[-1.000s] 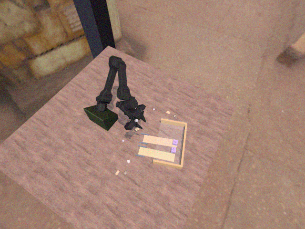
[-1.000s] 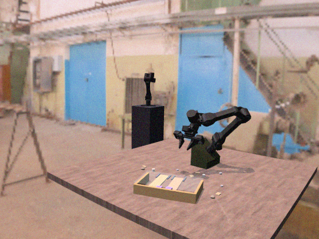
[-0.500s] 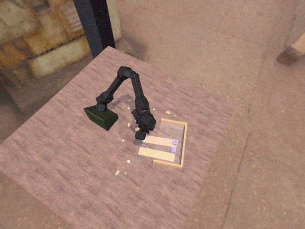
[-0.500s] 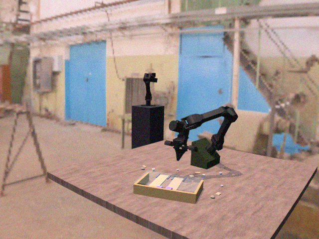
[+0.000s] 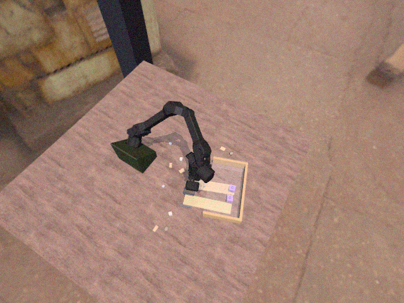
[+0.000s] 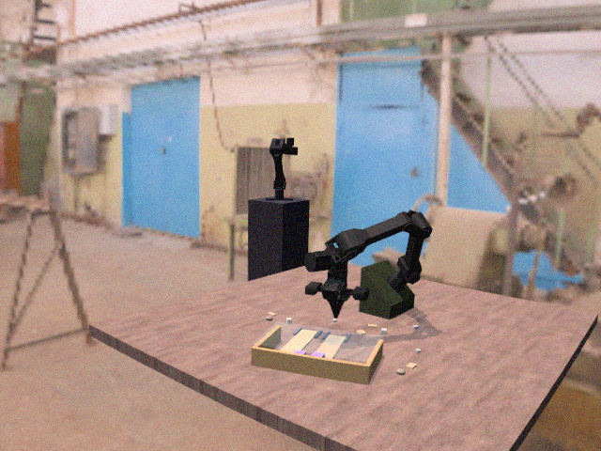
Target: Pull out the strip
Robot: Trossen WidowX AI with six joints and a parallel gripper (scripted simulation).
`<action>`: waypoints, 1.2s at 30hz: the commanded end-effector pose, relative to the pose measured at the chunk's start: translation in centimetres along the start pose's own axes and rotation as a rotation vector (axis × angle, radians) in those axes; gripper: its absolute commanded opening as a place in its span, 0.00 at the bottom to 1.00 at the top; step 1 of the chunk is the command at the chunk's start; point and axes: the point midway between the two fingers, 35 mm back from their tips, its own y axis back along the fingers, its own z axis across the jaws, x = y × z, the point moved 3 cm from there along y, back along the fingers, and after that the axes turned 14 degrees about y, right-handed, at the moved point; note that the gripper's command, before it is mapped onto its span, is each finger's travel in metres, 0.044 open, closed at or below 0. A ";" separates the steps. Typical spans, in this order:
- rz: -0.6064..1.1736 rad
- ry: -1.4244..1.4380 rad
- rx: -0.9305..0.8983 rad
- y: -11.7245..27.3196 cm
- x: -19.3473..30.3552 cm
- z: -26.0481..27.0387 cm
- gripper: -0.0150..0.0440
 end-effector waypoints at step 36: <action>0.003 0.011 0.000 -6.1 0.0 0.0 0.25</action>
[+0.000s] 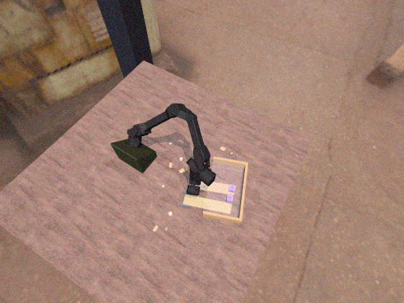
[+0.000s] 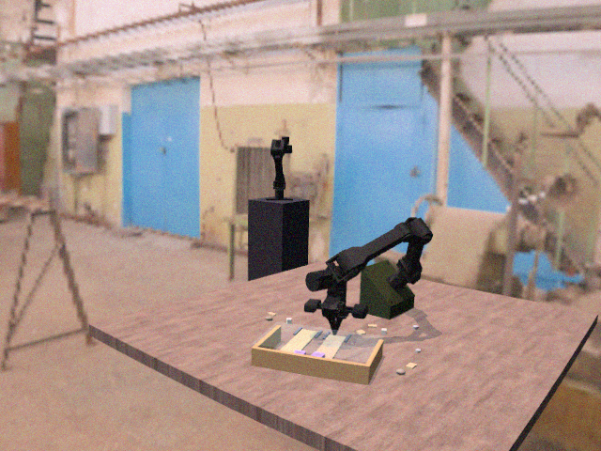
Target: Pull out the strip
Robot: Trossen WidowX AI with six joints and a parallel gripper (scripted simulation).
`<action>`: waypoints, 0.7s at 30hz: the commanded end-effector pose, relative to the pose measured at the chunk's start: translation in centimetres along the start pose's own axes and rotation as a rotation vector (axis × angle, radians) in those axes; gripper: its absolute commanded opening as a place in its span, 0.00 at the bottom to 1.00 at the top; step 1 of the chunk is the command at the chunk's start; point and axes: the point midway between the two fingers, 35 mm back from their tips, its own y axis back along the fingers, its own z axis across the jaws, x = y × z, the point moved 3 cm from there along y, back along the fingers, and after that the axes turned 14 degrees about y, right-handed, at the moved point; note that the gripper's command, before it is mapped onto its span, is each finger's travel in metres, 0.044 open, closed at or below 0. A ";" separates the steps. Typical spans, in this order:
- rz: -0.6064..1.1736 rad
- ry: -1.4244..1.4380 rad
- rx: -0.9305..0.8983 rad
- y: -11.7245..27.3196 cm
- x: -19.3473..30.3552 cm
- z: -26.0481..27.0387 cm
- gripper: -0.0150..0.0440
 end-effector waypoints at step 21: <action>0.001 -0.013 -0.008 -1.4 0.4 0.2 0.25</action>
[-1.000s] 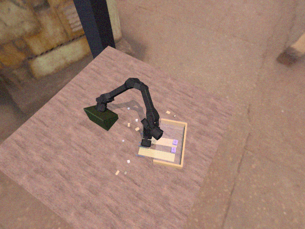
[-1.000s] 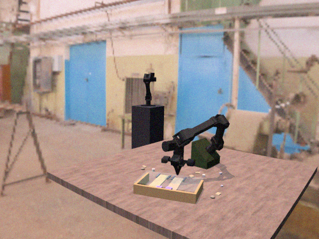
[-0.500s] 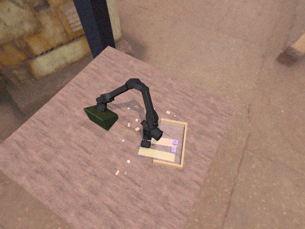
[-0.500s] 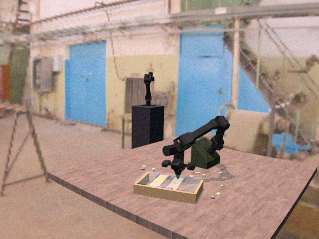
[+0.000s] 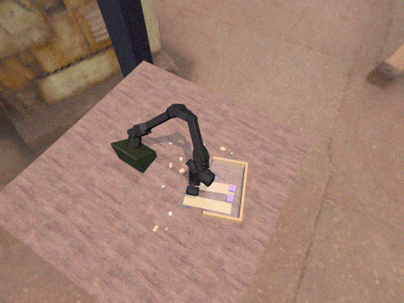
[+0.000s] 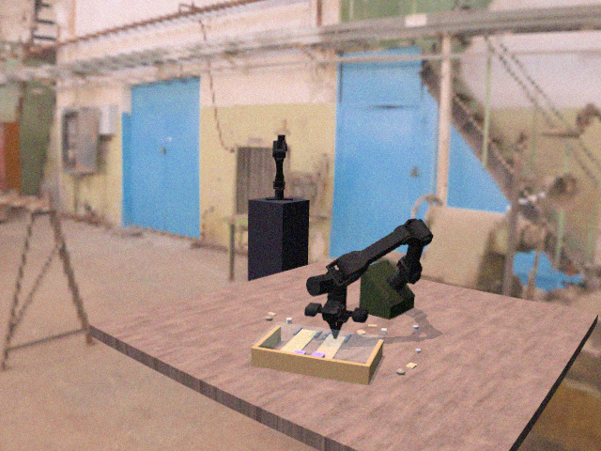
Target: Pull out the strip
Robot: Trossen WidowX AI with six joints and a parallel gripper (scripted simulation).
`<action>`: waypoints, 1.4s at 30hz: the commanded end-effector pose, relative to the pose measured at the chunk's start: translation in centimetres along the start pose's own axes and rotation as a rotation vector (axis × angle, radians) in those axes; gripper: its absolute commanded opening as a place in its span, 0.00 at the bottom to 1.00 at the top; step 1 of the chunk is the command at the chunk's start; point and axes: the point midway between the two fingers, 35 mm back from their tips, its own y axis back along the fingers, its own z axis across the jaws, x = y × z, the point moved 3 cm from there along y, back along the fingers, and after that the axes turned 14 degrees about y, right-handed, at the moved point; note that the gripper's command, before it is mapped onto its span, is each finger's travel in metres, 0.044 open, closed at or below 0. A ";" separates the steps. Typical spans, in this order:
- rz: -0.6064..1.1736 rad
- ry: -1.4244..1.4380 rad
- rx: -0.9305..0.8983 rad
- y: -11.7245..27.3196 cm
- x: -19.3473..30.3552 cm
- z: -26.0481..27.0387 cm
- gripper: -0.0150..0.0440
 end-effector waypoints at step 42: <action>-0.001 -0.008 -0.003 -0.5 0.0 0.0 0.25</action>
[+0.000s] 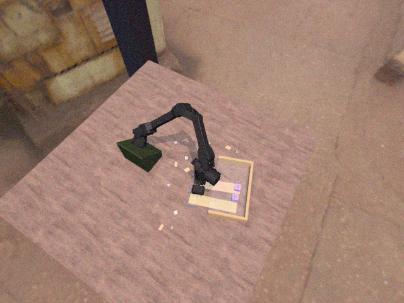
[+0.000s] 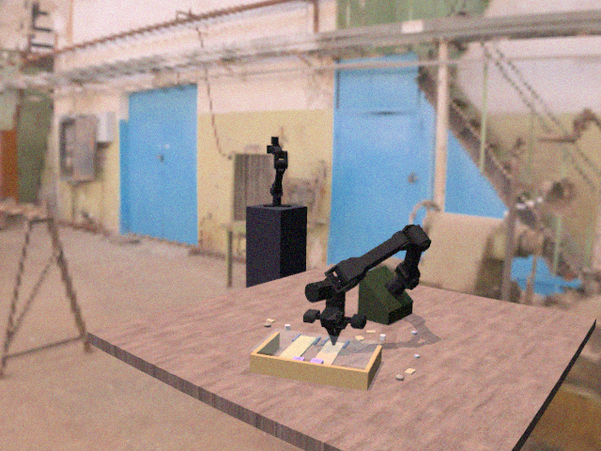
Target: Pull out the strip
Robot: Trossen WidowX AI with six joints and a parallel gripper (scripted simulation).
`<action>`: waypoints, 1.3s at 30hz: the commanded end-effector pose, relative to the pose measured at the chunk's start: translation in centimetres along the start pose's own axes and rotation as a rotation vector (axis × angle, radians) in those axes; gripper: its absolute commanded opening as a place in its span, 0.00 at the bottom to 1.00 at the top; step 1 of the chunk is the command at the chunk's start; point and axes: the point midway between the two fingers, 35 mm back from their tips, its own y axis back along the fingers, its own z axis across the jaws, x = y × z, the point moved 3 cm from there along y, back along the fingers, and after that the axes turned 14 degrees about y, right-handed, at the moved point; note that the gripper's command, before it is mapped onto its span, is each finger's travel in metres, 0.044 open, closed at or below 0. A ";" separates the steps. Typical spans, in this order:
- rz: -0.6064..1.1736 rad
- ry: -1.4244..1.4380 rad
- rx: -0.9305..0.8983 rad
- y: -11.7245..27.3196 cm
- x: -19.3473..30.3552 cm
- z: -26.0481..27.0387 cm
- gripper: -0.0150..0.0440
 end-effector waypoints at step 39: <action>0.002 -0.007 -0.006 -0.5 4.5 1.2 0.25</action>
